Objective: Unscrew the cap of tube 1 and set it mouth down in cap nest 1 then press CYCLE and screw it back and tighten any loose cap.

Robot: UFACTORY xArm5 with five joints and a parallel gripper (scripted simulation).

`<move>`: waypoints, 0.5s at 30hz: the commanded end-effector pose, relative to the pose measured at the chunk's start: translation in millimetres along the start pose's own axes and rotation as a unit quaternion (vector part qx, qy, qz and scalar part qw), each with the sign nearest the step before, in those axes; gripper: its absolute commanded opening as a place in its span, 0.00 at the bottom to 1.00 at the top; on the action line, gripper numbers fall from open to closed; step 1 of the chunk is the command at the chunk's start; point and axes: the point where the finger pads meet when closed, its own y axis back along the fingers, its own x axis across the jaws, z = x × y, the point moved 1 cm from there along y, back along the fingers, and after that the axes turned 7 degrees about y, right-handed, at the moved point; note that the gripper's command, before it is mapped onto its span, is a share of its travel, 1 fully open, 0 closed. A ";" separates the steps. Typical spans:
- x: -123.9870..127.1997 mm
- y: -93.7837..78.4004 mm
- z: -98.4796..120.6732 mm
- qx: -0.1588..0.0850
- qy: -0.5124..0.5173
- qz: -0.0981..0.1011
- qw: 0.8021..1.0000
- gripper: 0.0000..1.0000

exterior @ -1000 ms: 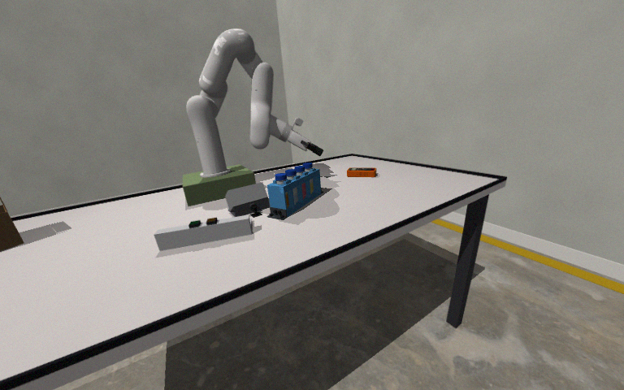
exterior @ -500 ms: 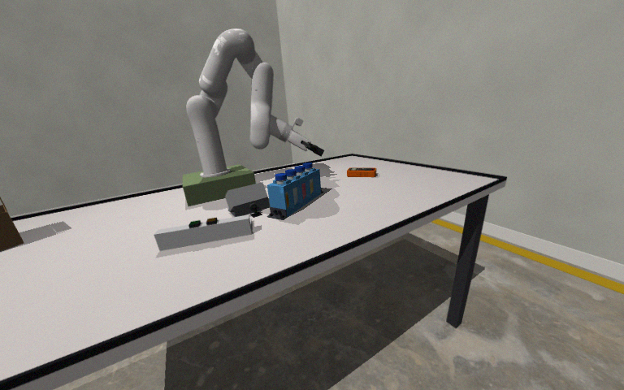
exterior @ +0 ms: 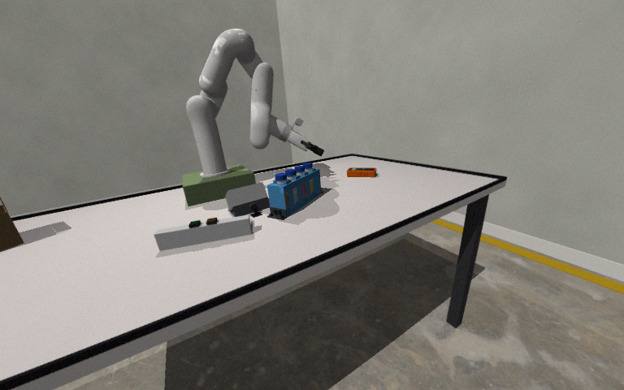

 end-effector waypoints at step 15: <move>13.8 -1.2 -0.8 -0.017 -0.013 0.017 1.000 0.46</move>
